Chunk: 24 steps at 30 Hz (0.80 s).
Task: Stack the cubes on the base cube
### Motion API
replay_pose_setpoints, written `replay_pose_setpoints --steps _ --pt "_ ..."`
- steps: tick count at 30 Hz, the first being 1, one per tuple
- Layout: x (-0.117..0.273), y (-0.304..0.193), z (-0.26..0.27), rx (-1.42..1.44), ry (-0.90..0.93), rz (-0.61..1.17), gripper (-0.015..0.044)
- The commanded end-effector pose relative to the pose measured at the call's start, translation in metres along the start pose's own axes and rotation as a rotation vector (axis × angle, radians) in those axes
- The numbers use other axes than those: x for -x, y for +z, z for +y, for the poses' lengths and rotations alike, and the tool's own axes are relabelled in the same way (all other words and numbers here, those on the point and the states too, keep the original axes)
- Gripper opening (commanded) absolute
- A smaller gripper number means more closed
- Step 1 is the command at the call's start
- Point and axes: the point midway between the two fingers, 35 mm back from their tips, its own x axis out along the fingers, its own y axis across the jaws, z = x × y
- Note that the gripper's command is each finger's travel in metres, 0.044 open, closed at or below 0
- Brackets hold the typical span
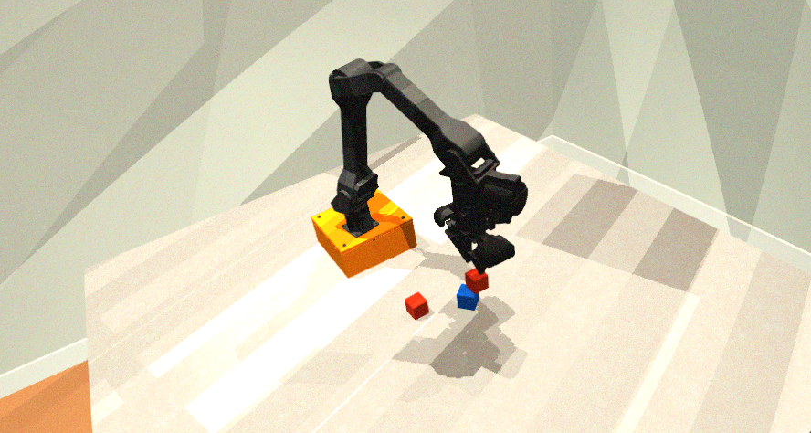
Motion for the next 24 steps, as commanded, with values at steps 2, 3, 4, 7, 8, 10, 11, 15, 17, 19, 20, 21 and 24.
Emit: replay_pose_setpoints --steps 2,3,4,7,8,10,11,15,17,19,20,21,24 --pt "0.004 0.001 -0.001 -0.002 -0.004 -0.002 0.0205" --pt "0.002 0.000 0.000 -0.010 -0.001 0.000 0.0231" --pt "0.002 -0.002 0.000 -0.042 -0.001 0.000 0.0258" --pt "0.005 -0.009 0.001 -0.220 -0.001 0.000 0.0265" --pt "0.006 -0.012 0.001 -0.283 -0.001 0.000 0.0265" --pt "0.008 -0.017 0.002 -0.408 -0.001 0.001 0.0265" --pt "0.009 -0.020 0.002 -0.471 -0.001 0.001 0.0265" --pt "0.013 -0.031 0.004 -0.723 -0.002 0.001 0.0265" --pt "0.015 -0.036 0.005 -0.849 -0.002 0.002 0.0265" --pt "0.017 -0.041 0.006 -0.974 -0.002 0.002 0.0265" --pt "0.018 -0.044 0.007 -1.037 -0.002 0.002 0.0265" --pt "0.019 -0.046 0.007 -1.100 -0.003 0.002 0.0265" --pt "0.022 -0.054 0.009 -1.289 -0.003 0.003 0.0265"
